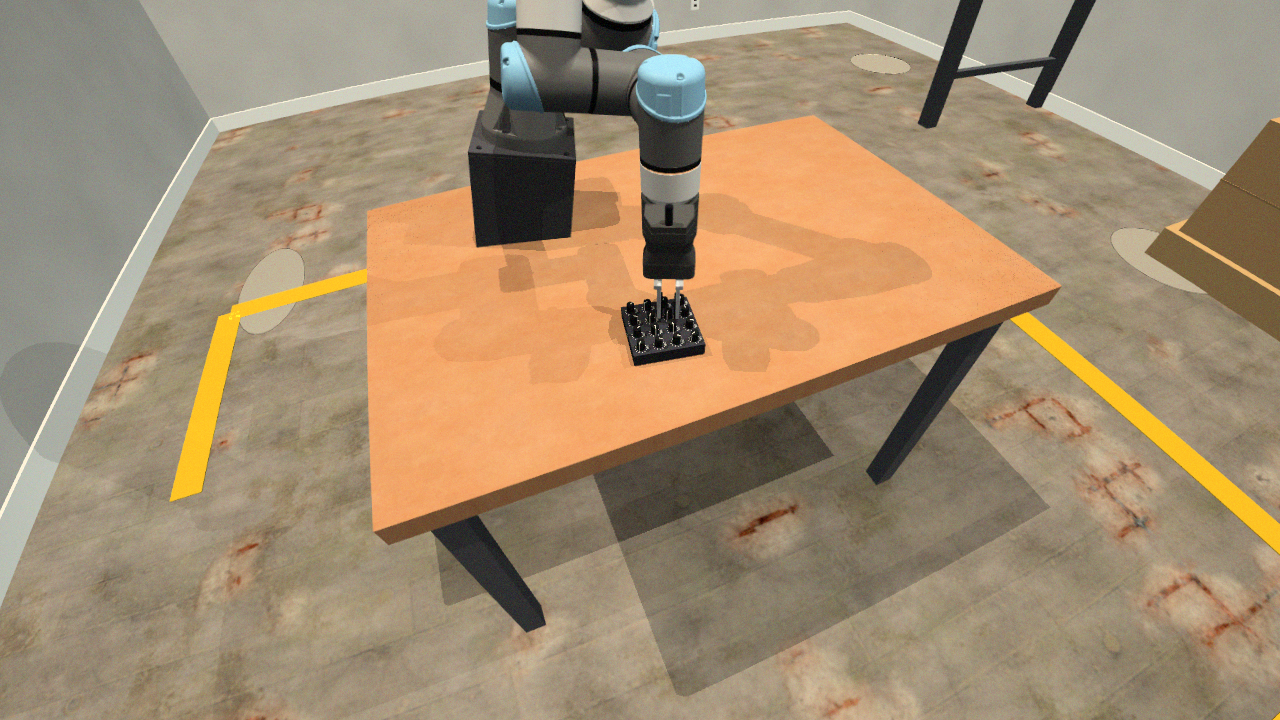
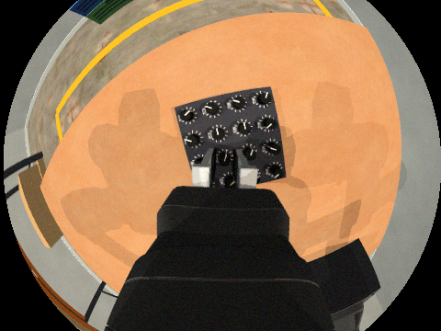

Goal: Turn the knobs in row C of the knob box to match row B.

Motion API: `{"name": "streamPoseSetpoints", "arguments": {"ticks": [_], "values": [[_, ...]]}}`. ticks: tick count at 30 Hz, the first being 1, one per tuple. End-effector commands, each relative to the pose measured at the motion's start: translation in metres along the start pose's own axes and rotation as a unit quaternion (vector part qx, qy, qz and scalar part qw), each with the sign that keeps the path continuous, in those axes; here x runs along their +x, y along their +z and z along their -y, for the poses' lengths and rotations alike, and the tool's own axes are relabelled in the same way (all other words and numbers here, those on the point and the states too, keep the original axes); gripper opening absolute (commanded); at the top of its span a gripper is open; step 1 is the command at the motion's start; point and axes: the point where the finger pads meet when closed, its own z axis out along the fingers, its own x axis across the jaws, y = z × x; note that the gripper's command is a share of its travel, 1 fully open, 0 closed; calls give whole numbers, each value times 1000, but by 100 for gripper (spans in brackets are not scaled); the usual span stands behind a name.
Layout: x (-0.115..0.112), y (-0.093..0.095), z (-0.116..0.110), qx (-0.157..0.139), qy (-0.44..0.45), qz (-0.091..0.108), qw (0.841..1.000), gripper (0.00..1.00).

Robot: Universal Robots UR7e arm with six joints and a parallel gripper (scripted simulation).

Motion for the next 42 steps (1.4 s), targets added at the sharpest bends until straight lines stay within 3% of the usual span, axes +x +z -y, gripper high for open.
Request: {"name": "streamPoseSetpoints", "arguments": {"ticks": [1, 6, 18, 34, 35, 42], "values": [[0, -2, 0, 1, 0, 0, 1000, 46], [0, -6, 0, 1, 0, 0, 1000, 46], [0, -36, 0, 1, 0, 0, 1000, 46], [0, -38, 0, 1, 0, 0, 1000, 46], [0, -38, 0, 1, 0, 0, 1000, 100], [0, -40, 0, 1, 0, 0, 1000, 100]]}}
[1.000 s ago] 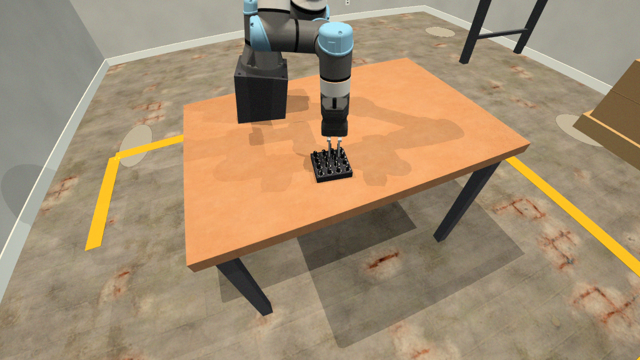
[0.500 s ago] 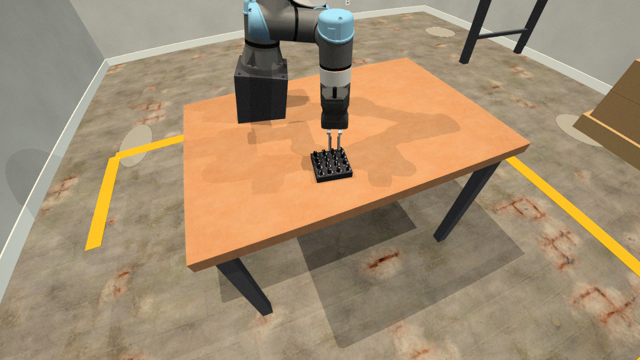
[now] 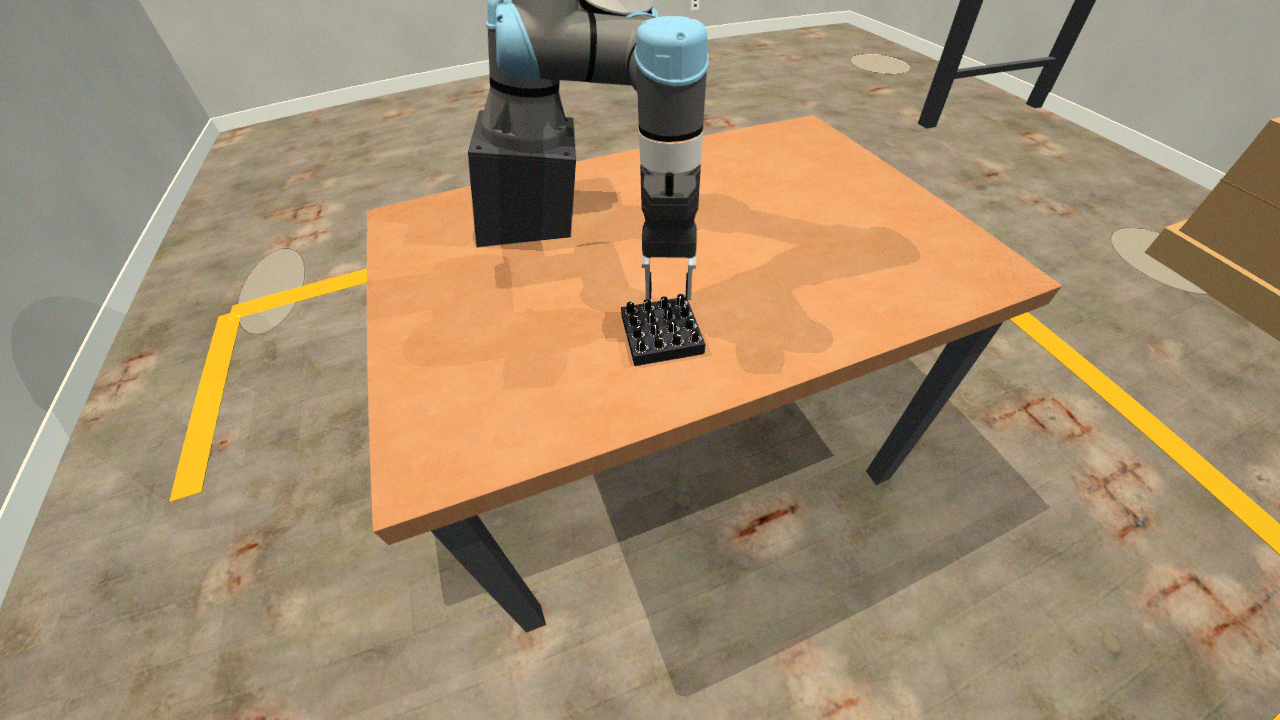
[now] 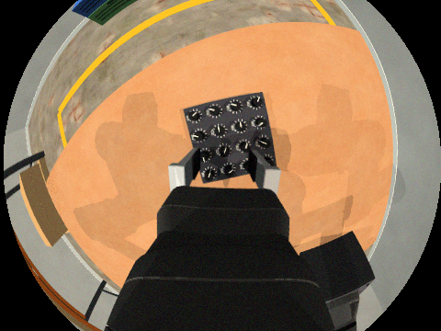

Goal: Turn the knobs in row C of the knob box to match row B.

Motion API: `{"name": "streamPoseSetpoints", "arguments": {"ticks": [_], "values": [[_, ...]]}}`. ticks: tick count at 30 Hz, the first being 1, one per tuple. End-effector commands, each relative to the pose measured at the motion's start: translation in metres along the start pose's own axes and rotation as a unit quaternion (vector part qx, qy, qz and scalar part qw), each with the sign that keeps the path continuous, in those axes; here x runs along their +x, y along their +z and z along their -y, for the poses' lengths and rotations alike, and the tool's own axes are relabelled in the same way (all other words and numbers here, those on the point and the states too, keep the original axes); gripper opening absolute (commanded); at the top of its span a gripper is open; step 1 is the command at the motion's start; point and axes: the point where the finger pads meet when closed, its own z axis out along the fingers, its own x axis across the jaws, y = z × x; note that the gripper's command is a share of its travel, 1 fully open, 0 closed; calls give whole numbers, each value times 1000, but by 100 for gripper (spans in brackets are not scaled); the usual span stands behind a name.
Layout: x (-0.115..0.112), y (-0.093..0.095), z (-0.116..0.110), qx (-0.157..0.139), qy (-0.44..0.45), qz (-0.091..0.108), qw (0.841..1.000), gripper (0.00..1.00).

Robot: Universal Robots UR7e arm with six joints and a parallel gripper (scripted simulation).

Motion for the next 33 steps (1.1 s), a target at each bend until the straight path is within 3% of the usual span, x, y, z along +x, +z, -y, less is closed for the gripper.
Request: {"name": "streamPoseSetpoints", "arguments": {"ticks": [1, 12, 27, 33], "values": [[0, -3, 0, 1, 0, 0, 1000, 100], [0, -24, 0, 1, 0, 0, 1000, 100], [0, -90, 0, 1, 0, 0, 1000, 100], [0, -104, 0, 1, 0, 0, 1000, 100]]}}
